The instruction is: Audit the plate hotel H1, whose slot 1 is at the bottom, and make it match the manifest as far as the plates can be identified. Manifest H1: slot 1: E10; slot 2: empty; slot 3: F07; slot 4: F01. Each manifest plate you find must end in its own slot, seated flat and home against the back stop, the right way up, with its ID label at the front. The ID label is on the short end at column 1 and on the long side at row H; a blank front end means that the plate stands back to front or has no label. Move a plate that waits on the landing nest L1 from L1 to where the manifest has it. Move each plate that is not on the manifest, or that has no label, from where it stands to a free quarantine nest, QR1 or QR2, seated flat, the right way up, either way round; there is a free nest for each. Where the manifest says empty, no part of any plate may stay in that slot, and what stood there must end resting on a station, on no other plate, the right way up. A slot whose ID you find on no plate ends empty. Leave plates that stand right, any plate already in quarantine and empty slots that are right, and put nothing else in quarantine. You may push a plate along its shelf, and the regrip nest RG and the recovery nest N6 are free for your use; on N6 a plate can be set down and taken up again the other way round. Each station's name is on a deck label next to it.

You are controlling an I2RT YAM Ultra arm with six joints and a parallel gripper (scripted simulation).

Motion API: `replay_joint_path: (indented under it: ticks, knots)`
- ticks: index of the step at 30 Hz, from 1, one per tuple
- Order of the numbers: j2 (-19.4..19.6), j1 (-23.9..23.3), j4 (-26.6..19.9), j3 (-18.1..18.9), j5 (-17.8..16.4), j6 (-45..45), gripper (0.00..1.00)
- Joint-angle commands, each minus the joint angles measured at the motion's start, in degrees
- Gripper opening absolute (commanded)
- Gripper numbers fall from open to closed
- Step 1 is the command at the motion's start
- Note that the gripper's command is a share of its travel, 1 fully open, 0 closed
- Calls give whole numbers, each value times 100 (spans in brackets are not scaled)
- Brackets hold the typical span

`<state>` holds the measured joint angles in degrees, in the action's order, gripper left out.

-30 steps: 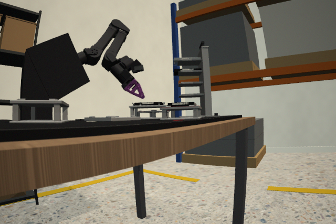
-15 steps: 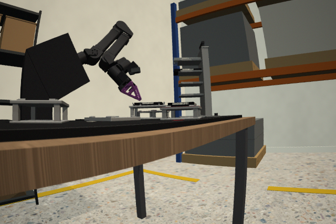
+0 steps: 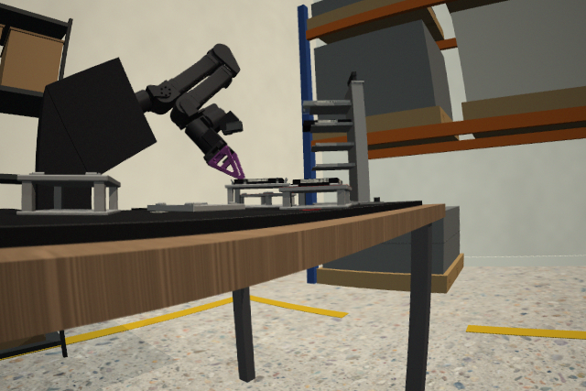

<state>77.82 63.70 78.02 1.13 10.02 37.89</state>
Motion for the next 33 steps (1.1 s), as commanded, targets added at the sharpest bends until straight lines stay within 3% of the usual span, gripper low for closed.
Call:
replay_joint_path:
  ticks: [1,17,27,33]
  knots:
    - [182,28,387,14,151,-6,100]
    - [1116,227,1198,133,350,-17,100]
    - [1461,325,1198,221,448,-22,100]
    - [1461,325,1198,221,448,-22,100]
